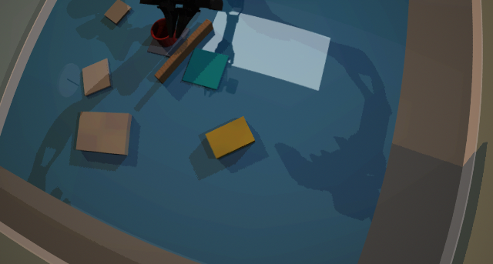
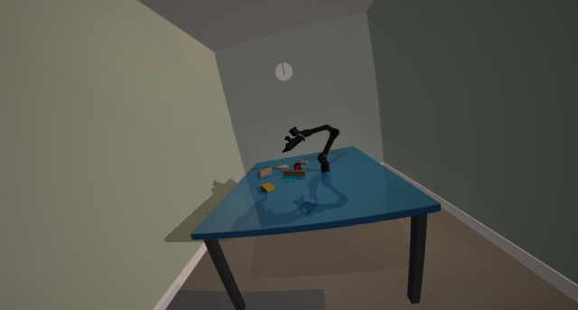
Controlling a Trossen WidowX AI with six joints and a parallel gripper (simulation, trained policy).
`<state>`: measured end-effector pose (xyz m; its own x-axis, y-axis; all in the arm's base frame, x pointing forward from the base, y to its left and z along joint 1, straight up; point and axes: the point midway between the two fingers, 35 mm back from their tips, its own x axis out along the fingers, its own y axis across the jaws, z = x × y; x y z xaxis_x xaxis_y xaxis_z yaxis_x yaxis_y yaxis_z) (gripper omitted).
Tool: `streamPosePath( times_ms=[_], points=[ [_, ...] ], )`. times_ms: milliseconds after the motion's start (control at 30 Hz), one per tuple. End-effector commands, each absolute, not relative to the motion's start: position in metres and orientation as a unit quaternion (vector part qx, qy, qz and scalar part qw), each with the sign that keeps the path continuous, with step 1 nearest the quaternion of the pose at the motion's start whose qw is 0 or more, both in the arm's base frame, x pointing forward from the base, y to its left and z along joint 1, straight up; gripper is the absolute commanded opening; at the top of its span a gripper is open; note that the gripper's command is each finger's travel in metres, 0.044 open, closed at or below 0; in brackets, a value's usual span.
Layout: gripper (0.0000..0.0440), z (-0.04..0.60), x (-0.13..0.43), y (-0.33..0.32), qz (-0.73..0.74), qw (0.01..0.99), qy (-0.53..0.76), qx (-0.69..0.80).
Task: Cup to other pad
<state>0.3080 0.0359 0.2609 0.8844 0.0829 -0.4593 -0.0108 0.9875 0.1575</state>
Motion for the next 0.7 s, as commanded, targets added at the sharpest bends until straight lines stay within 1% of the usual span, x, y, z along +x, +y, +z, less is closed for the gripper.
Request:
streamPosePath(
  times_ms=[0,667],
  points=[
    [0.0064,0.256,0.306,0.038,0.021,0.96,0.267,0.079],
    [0.0094,0.227,0.286,0.038,0.005,0.904,0.424,0.055]
  ],
)
